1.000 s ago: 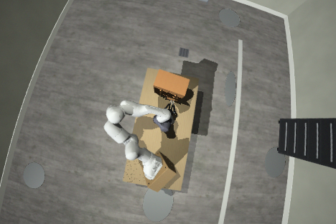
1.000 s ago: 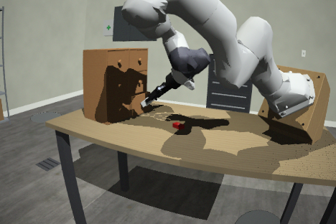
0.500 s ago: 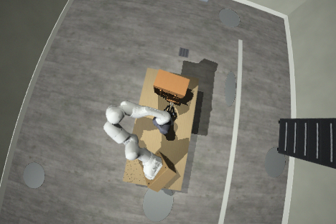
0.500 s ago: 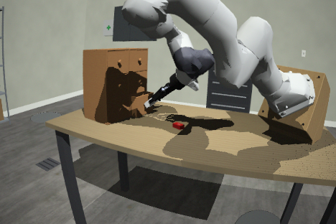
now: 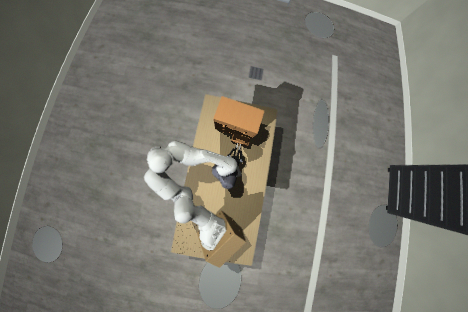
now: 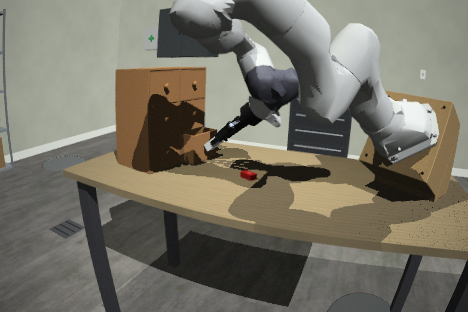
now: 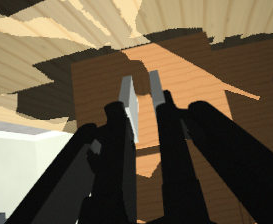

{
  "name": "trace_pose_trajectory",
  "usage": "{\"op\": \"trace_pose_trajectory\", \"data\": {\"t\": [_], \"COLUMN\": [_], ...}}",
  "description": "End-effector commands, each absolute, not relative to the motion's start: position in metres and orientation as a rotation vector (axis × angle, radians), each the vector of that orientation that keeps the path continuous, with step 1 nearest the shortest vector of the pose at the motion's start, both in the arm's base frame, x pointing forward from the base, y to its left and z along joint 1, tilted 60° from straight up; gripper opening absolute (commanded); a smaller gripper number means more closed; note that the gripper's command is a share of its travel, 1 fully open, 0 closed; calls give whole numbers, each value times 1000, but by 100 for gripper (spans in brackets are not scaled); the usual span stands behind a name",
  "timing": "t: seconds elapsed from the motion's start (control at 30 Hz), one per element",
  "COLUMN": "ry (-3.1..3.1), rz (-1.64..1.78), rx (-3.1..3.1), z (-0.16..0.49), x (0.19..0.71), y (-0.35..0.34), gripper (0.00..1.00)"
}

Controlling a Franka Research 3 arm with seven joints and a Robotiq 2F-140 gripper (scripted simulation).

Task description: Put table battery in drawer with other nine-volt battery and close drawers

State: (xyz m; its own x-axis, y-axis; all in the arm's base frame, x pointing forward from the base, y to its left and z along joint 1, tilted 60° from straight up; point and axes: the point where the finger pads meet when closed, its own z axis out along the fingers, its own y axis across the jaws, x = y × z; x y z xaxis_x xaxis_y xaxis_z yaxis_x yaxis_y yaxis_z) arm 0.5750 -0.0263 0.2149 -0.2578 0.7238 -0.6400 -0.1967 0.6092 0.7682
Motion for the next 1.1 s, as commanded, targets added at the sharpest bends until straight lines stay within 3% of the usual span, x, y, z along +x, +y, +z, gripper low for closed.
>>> {"op": "trace_pose_trajectory", "data": {"t": [0.0,0.93,1.07], "ry": [1604,1604,1604], "rz": [924,924,924], "rx": [438,438,438], "z": [214,213,213], "x": [572,569,569], "y": [-26,-25,-25], "gripper": [8,8,13]}}
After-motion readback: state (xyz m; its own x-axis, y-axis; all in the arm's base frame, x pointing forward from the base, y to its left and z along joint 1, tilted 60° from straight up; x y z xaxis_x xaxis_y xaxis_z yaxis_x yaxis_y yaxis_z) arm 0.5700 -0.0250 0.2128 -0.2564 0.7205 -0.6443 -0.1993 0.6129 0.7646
